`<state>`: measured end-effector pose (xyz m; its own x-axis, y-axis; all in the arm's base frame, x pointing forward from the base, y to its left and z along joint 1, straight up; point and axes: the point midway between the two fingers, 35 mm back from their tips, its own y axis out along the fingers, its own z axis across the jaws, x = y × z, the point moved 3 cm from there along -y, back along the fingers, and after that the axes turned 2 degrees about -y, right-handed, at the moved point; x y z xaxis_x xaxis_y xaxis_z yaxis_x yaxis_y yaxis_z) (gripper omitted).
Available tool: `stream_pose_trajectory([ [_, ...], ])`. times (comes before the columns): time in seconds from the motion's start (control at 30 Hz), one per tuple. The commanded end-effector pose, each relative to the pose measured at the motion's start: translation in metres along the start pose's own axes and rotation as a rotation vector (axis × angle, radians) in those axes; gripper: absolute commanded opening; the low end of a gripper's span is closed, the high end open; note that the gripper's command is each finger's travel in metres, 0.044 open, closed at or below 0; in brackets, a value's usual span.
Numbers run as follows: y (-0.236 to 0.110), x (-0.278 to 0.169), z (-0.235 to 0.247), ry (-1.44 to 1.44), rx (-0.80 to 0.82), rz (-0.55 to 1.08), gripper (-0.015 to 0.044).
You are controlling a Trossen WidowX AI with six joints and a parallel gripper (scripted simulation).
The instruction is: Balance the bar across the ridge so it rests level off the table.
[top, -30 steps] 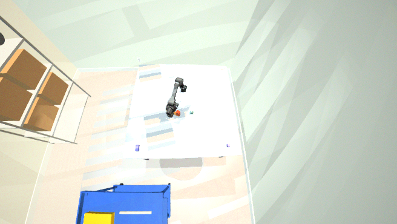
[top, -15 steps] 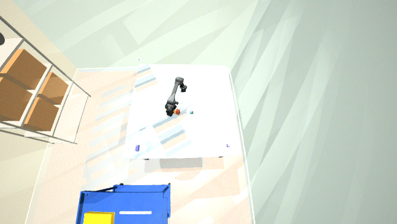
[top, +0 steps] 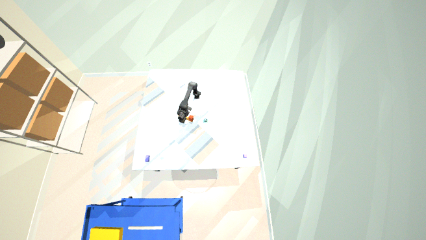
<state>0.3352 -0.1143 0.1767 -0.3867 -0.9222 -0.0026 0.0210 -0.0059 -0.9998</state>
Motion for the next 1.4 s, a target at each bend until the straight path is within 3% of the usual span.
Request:
stream_pose_trajectory([
  [0.0, -0.005, -0.011, -0.002, -0.019, 0.006, 0.000, 0.0000],
  [1.37, -0.007, -0.154, -0.073, -0.335, 0.003, 0.011, 0.0000],
])
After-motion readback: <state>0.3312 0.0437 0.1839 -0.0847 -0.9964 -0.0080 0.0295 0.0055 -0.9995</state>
